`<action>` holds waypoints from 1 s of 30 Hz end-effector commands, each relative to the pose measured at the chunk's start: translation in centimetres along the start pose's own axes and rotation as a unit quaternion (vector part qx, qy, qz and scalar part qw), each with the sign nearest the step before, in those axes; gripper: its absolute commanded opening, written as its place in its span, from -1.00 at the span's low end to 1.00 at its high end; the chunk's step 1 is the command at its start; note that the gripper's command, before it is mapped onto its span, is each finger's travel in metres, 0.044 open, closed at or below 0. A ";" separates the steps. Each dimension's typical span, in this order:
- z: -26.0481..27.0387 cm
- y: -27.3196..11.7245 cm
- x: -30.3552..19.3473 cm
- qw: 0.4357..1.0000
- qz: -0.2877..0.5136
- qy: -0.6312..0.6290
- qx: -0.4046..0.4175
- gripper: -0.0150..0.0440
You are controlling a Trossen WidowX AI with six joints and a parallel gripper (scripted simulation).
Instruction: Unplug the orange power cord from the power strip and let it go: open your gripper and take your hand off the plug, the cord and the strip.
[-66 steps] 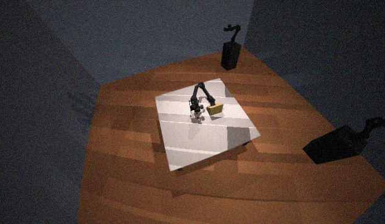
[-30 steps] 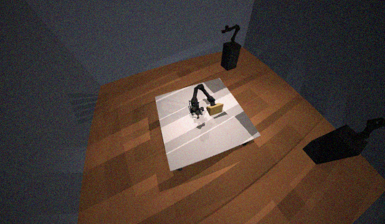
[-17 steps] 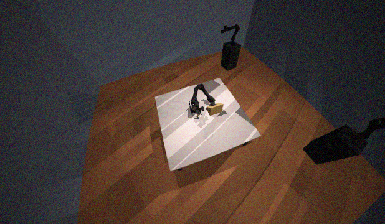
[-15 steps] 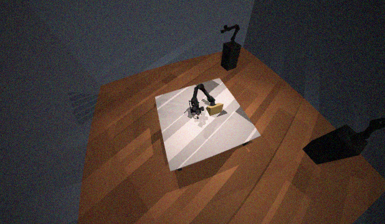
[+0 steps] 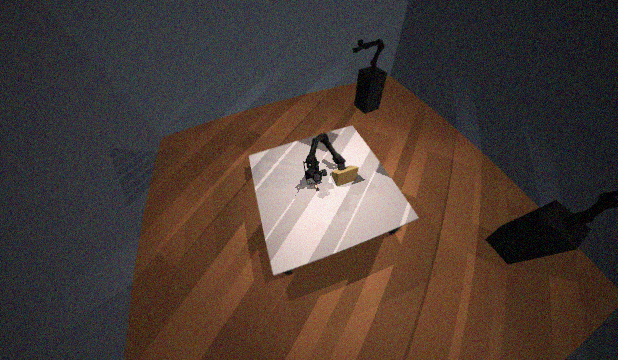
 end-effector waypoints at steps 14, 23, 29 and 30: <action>0.5 0.5 -1.5 1.000 0.002 -0.003 -0.001 0.05; 0.4 1.0 -1.5 1.000 0.000 0.001 0.000 -0.13; 0.4 1.0 -1.5 1.000 0.000 0.001 0.000 -0.40; 0.4 1.0 -1.5 1.000 0.000 0.001 0.000 -0.42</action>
Point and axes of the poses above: the point midway between the two fingers, 35 mm back from their tips, its own y axis out along the fingers, its own z axis across the jaws, x = y × z, the point moved 7 cm from there along -y, back along the fingers, and after that the axes turned 13 degrees about -y, right-handed, at the moved point
